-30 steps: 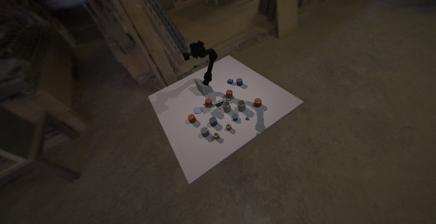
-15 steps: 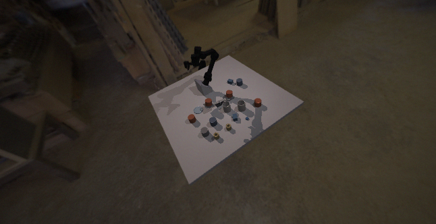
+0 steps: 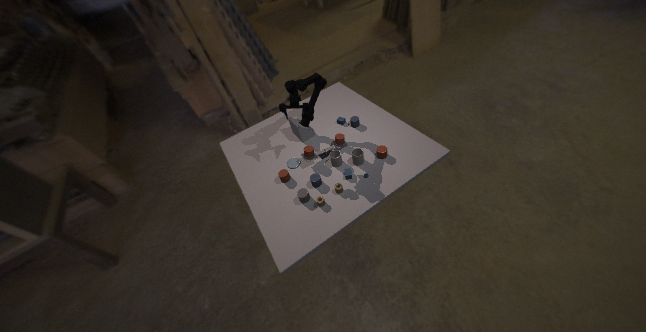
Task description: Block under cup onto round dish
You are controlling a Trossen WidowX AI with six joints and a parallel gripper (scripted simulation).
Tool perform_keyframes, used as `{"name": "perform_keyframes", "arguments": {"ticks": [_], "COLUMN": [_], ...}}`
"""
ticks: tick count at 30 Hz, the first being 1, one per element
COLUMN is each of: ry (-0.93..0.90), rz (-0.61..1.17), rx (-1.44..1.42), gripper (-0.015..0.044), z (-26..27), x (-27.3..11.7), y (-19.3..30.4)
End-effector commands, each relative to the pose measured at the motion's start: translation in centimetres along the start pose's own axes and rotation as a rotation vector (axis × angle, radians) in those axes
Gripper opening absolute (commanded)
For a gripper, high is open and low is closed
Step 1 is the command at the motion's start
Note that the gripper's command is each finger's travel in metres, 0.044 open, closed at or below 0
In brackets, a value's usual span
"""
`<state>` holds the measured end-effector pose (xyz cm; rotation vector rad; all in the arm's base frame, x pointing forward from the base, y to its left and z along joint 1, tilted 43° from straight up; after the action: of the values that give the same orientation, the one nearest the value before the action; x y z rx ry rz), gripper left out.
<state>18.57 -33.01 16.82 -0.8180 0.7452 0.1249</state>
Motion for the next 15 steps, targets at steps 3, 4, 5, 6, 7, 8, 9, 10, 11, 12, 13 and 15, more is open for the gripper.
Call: {"name": "perform_keyframes", "arguments": {"ticks": [3,4,5,6,7,8,9,10,11,12,13,15], "ry": [-0.132,-0.156,-0.180,-0.205,-0.230,-0.257,-0.287,-0.316,-0.346,-0.376,-0.405,-0.459], "rz": [0.148,0.167,0.185,0.202,0.218,0.234,0.248,0.261,0.272,0.282,0.290,0.300], "rx": [-0.052,-0.059,-0.065,-0.070,-0.075,-0.080,-0.084,-0.088,-0.091,-0.093,-0.095,-0.095], "gripper": [0.0440,0.0440,0.0440,0.0440,0.0440,0.0440,0.0440,0.0440,0.0440,0.0440,0.0440,0.0440], "z": [2.3,2.8,3.2,3.7,4.1,4.6,5.2,5.7,6.3,6.9,7.4,8.5], "x": [-0.6,-0.7,-0.9,-1.1,-1.3,-1.5,-1.8,-2.1,-2.4,-2.7,-3.0,-3.6], "y": [5.9,6.8,7.6,8.5,9.3,10.2,11.1,11.9,12.7,13.5,14.3,15.6]}}
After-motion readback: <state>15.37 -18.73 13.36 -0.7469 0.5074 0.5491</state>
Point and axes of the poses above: the point midway between the two fingers, 35 mm back from their tips, its own x axis out along the fingers, its own z axis across the jaws, y = z × x, the point moved 3 cm from there along -x, back along the fingers, and after that the axes turned 1 degree about x, right-handed, at the moved point
